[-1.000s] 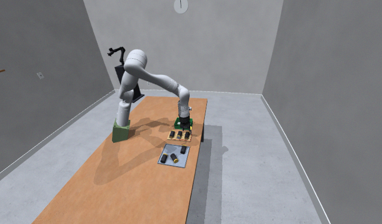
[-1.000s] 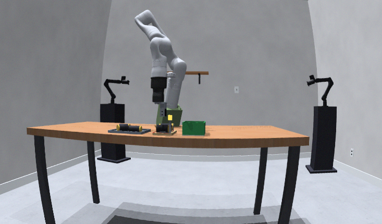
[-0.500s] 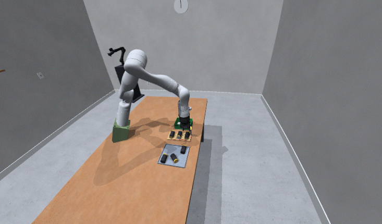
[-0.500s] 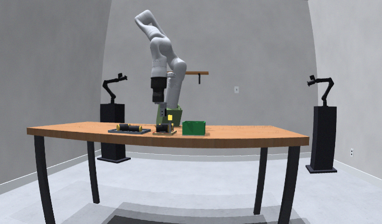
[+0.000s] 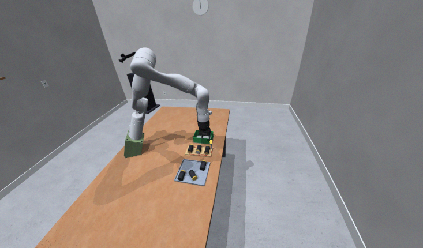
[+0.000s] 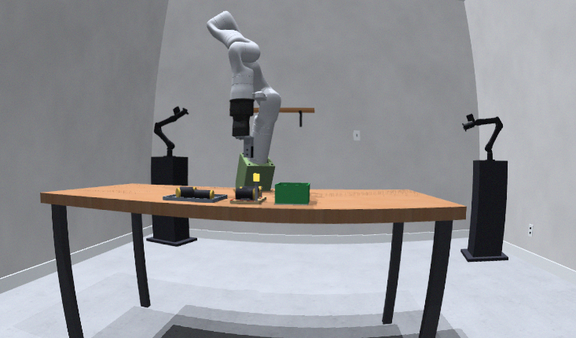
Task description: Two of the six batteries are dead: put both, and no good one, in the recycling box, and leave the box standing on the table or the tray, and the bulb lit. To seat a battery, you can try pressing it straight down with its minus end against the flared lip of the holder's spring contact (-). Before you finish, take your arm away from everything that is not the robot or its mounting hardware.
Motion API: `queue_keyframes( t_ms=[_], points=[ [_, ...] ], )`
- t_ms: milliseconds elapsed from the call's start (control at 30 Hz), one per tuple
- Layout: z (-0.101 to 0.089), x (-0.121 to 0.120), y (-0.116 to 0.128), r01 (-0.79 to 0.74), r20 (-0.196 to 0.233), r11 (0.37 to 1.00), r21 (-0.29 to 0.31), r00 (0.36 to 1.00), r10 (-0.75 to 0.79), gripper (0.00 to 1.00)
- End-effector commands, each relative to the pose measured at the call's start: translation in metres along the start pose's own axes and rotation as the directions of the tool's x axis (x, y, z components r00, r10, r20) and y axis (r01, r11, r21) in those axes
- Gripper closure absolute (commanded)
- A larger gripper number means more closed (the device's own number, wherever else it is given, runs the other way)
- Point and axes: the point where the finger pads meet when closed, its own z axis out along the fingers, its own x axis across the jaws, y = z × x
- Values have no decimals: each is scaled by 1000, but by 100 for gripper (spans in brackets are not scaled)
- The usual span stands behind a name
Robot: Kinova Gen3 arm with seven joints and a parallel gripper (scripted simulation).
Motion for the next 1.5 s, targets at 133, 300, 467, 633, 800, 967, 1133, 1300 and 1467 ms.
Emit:
queue_keyframes(
  t_ms=[133,300,467,633,800,967,1133,1300,1467],
  points=[
    [-3,1,8,-10,-6,1000,-9,1000,10,10],
    [-3,1,24,-10,-6,1000,-9,1000,10,10],
    [-3,0,55,-10,-6,1000,-9,1000,10,10],
    [-4,-1,78,-10,-6,1000,-9,1000,10,10],
    [-4,-2,113,-10,-6,1000,-9,1000,10,10],
    [-4,-2,137,-10,-6,1000,-9,1000,10,10],
    [-4,-3,143,-10,-6,1000,-9,1000,10,10],
    [-4,-3,145,-10,-6,1000,-9,1000,10,10],
    [-4,-3,145,-13,-6,1000,-9,1000,13,10]
  ],
)
